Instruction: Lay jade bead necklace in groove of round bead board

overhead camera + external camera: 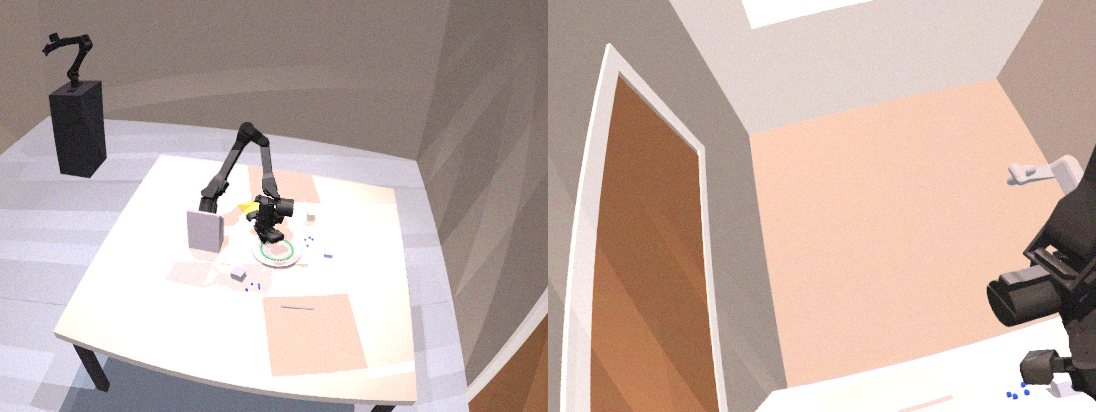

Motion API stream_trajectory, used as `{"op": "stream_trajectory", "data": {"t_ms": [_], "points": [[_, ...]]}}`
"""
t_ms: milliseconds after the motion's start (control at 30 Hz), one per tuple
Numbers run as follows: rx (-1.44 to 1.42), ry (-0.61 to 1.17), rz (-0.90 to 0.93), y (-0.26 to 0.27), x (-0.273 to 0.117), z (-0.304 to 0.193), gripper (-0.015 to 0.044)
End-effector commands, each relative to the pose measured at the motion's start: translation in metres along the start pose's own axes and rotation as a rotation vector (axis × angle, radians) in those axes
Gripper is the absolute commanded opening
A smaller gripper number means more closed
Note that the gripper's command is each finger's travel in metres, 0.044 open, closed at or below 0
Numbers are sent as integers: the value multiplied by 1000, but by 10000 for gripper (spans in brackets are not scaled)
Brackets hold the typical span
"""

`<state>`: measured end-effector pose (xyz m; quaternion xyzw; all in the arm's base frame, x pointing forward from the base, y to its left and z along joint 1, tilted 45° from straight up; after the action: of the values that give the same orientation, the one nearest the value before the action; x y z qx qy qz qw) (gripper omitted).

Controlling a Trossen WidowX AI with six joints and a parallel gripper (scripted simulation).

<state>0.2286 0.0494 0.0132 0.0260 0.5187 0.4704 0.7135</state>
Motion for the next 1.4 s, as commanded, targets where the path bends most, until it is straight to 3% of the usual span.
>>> {"op": "stream_trajectory", "data": {"t_ms": [0,100,667,1300,1367], "points": [[11,4,9,2,5,-3,0],[11,4,9,2,5,-3,0],[10,4,4,1,1,-2,440],[11,4,8,0,-2,-2,440],[37,4,8,0,-6,0,387]]}}
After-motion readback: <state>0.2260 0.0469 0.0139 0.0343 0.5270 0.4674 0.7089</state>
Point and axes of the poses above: the point midway between the two fingers, 35 mm back from their tips, its own x axis out along the fingers, its own y axis across the jaws, z = x × y, the point moved 7 cm from there along -x, back along the fingers, and after that the axes turned 3 degrees about x, right-handed, at the moved point
